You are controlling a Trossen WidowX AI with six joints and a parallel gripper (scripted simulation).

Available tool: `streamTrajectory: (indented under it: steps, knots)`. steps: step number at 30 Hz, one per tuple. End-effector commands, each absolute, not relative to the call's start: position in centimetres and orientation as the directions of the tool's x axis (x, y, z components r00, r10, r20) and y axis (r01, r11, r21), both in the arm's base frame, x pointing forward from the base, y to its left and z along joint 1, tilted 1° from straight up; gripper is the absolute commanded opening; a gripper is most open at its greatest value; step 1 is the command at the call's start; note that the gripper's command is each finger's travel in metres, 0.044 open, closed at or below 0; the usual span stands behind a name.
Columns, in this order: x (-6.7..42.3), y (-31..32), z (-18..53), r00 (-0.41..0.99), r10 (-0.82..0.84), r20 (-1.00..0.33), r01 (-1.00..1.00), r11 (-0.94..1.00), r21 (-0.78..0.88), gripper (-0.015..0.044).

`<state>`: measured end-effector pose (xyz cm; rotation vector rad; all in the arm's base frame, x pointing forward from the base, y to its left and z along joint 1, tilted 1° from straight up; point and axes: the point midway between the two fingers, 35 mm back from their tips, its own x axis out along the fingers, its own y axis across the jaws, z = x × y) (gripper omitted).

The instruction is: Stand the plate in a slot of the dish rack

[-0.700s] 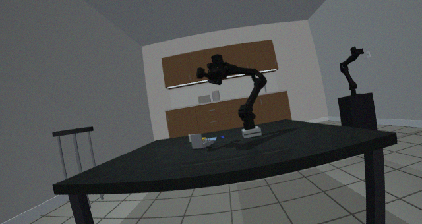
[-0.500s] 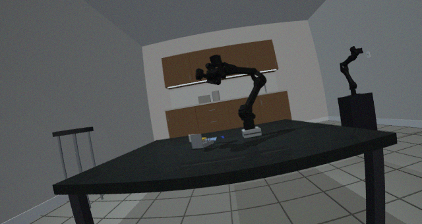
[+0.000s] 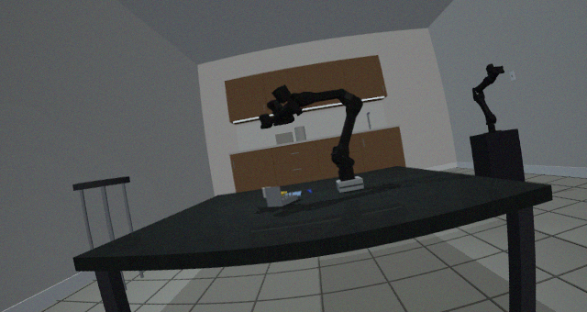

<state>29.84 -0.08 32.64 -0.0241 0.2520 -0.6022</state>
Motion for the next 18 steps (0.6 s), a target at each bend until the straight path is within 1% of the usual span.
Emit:
streamTrajectory:
  steps: [1, 9, 18]
  knots:
    - [31.7, -0.1, 30.5, 0.781, -0.537, -0.319, 0.497, 0.844, -0.204, 0.04]
    - [34.3, -0.9, 26.0, 0.713, -0.493, -0.498, 0.361, 0.867, -0.342, 0.04]
    - [35.9, -2.1, 20.8, 0.59, -0.412, -0.694, 0.198, 0.908, -0.37, 0.04]
